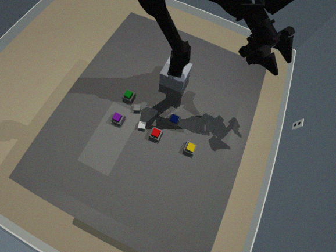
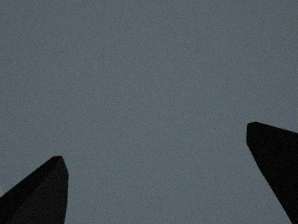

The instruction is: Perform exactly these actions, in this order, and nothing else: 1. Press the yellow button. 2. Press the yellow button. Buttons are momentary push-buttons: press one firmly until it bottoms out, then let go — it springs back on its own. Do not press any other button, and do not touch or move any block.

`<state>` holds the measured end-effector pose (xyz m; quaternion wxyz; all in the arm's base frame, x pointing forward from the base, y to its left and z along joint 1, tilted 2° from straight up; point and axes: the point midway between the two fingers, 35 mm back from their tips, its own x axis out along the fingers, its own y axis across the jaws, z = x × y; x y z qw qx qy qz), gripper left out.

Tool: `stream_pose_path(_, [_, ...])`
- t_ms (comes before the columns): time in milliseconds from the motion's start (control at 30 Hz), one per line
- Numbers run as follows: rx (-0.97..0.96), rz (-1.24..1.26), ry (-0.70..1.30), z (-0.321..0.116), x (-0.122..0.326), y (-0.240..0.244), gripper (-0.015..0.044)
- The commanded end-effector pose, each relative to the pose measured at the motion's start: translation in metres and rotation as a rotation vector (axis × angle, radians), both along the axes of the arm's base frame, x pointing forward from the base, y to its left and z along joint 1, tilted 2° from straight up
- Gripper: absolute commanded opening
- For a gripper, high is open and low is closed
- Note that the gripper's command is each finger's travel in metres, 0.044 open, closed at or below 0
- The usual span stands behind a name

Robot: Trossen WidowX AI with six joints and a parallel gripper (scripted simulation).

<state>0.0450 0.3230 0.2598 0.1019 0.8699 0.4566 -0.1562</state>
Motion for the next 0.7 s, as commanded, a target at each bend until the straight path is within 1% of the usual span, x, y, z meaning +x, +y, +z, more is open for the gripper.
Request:
stream_pose_path(0, [0.004,-0.009,0.014,-0.001,0.002,0.000,0.0400])
stream_pose_path(67, [0.040,-0.088,0.121,-0.007,0.014,0.003,0.0400])
stream_pose_path(167, [0.133,-0.280,0.358,-0.021,0.043,0.007,0.0400])
stream_pose_path(400, [0.391,-0.812,0.858,-0.059,0.111,0.000,0.0400])
stream_pose_path(667, [0.594,-1.168,1.102,-0.082,0.150,-0.015,0.0400])
